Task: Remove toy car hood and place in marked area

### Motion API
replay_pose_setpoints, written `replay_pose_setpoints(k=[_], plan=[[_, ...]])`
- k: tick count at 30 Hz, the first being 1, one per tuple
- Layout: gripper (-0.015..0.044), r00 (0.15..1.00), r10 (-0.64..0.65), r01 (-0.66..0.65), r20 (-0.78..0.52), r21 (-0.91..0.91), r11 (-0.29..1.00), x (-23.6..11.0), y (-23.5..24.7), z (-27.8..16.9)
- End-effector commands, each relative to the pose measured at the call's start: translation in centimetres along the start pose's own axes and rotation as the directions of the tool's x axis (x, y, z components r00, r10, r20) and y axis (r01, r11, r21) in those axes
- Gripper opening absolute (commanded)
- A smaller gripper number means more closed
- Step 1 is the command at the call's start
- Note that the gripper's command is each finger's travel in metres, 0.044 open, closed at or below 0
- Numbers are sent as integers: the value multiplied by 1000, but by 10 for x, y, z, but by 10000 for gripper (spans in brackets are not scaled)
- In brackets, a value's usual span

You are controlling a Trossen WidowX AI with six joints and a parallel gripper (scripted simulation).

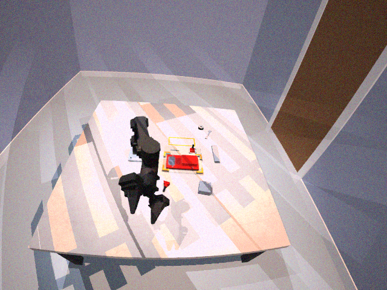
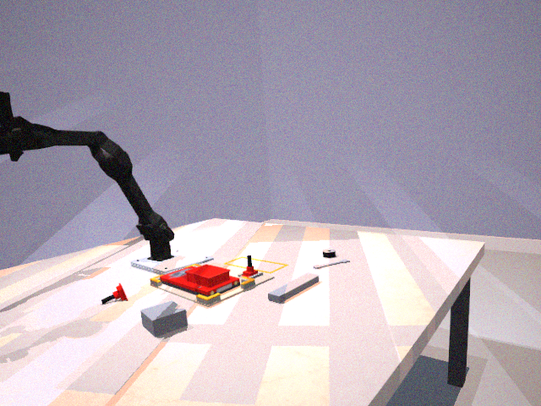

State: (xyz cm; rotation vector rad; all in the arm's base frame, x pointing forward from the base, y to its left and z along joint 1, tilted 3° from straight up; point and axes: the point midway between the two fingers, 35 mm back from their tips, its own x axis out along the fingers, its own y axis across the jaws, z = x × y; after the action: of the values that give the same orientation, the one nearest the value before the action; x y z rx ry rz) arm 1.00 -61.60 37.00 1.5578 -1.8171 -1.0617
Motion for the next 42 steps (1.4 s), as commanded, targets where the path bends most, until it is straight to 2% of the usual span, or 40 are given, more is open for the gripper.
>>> replay_pose_setpoints(k=[1, 6, 11, 17, 22, 31, 37, 42], plan=[[440, 1000, -4, 4, -1, -7, 1000, 0, -2, -1], [440, 993, -120, 114, -18, -194, 974, -14, -41, -20], [440, 968, -249, 215, -32, -406, 888, -35, -86, -41], [440, 918, -394, 279, -45, -634, 721, -68, -136, -63], [440, 860, -509, 278, -44, -795, 539, -100, -176, -77], [440, 722, -691, 145, -10, -976, 165, -167, -242, -93], [440, 614, -789, -36, 35, -997, -72, -218, -279, -95], [440, 517, -852, -225, 86, -947, -231, -263, -305, -92]])
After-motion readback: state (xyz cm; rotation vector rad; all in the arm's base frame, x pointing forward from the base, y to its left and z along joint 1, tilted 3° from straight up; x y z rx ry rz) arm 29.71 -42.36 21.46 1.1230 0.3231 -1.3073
